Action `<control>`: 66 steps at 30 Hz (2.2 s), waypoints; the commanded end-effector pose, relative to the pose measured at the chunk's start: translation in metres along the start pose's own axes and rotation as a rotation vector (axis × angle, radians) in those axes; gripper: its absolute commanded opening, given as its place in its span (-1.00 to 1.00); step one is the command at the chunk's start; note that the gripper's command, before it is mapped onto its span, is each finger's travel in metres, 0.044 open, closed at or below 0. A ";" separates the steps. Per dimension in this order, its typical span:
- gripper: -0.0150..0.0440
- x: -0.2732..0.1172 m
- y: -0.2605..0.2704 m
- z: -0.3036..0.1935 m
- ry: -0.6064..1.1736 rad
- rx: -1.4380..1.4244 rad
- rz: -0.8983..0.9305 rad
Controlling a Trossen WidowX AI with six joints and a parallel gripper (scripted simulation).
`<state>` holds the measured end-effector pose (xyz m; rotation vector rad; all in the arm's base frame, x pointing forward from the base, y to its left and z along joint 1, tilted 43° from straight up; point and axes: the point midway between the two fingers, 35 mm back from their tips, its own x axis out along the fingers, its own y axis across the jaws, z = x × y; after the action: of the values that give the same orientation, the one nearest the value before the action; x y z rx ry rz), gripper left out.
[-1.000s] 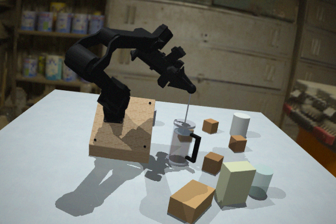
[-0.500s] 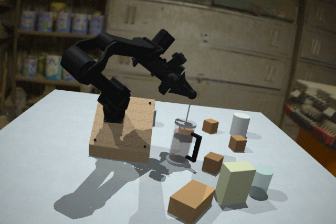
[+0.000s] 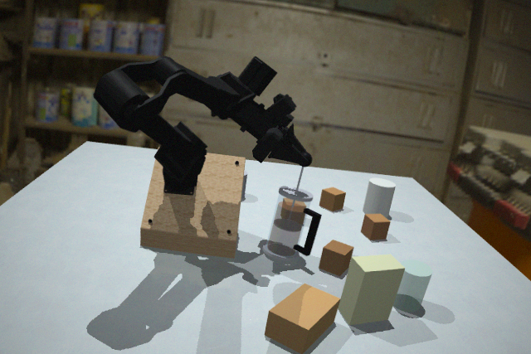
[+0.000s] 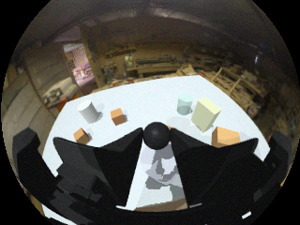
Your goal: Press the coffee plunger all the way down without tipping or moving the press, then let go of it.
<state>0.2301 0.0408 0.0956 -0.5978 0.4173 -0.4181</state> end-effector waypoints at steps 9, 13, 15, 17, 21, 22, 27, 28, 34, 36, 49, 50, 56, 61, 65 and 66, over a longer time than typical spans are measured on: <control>-0.08 0.018 -0.001 -0.032 0.016 -0.060 -0.008; -0.08 0.024 -0.002 -0.033 0.007 -0.062 -0.013; -0.08 0.026 -0.002 -0.032 0.005 -0.063 -0.014; -0.08 0.028 -0.001 -0.030 0.005 -0.063 -0.015; -0.08 0.031 -0.001 -0.028 0.004 -0.063 -0.015; -0.08 0.032 0.000 -0.028 0.004 -0.063 -0.015; -0.08 0.034 0.001 -0.026 0.004 -0.062 -0.016; -0.08 0.035 0.001 -0.026 0.004 -0.062 -0.016; -0.08 0.036 0.002 -0.024 0.004 -0.062 -0.016; -0.08 0.037 0.003 -0.024 0.004 -0.062 -0.016; -0.08 0.038 0.004 -0.023 0.004 -0.062 -0.016; -0.08 0.038 0.004 -0.023 0.004 -0.062 -0.016; -0.08 0.038 0.005 -0.023 0.004 -0.062 -0.016; -0.08 0.039 0.005 -0.023 0.004 -0.062 -0.016; -0.08 0.039 0.005 -0.022 0.004 -0.062 -0.016; -0.08 0.039 0.005 -0.022 0.004 -0.062 -0.016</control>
<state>0.2535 0.0176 0.0673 -0.6458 0.4200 -0.4194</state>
